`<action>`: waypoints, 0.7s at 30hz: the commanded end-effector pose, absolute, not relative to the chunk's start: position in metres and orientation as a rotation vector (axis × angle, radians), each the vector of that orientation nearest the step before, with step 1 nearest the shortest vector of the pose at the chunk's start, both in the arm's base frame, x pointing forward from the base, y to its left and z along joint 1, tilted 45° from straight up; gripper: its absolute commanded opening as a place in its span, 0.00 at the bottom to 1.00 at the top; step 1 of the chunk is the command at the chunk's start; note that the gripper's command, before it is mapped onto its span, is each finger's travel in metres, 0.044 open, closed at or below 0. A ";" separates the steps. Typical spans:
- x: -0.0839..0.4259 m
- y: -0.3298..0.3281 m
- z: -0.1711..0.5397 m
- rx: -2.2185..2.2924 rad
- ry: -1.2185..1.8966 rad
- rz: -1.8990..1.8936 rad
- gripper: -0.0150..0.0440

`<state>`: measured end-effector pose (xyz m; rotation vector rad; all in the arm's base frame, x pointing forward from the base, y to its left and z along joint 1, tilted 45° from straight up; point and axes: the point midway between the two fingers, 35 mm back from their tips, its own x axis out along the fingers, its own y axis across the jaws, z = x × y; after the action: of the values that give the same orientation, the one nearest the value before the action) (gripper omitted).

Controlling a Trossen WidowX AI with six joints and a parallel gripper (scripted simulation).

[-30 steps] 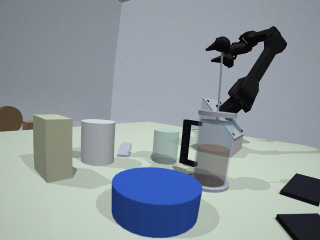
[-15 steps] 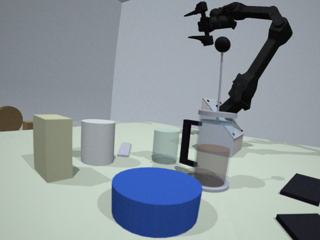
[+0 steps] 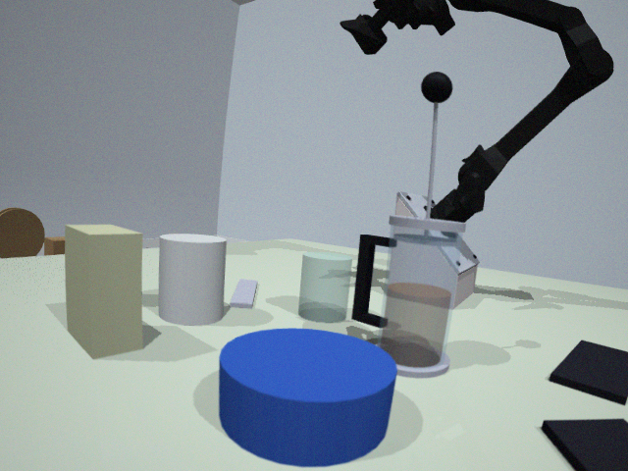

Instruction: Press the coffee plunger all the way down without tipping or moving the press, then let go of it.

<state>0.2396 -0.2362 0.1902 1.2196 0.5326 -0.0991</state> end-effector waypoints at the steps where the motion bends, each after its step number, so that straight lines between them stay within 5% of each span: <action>1: 0.270 -0.174 0.205 0.995 0.526 0.167 1.00; 8: 0.283 -0.080 0.219 0.666 0.453 0.565 1.00; 21: 0.280 -0.037 0.178 0.657 0.449 0.575 1.00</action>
<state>0.2840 -0.0544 0.1927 0.6530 0.4534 0.5754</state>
